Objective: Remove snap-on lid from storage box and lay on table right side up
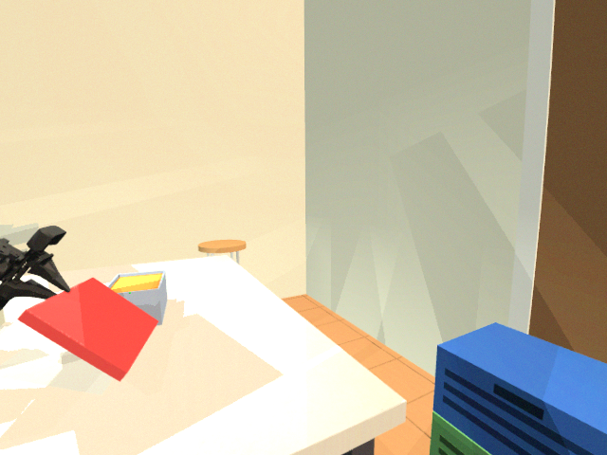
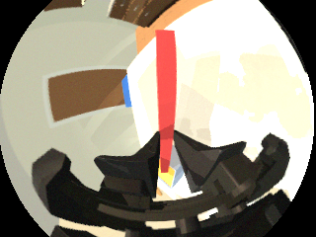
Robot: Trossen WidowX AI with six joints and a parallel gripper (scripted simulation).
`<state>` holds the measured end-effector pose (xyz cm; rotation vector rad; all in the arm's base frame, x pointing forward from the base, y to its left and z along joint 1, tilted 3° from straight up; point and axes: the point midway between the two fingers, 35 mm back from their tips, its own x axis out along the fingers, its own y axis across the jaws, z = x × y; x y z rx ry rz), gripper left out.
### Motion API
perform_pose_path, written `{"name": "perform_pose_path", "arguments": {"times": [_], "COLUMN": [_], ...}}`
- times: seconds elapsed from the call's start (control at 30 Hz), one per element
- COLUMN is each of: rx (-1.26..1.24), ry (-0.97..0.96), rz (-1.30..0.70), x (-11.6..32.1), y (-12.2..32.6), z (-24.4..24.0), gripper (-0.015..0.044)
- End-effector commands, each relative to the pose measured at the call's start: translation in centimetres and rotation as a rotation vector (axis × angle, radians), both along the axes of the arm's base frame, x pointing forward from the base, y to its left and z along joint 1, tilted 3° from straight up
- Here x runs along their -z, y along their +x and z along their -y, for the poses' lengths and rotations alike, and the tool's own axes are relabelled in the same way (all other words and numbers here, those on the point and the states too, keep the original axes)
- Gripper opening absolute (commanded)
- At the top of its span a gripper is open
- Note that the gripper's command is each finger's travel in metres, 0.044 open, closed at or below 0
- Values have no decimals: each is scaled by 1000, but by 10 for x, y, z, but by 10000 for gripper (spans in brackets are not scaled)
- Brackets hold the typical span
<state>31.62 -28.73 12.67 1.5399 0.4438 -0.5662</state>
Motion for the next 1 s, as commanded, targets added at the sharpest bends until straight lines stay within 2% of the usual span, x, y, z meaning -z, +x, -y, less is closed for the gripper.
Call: {"name": "perform_pose_path", "arguments": {"times": [0.0, 0.97], "rx": [0, 0], "ry": [-2, -2], "rz": [5, 5], "x": [2, 26], "y": [1, 2], "z": [0, 0], "gripper": [0, 0]}}
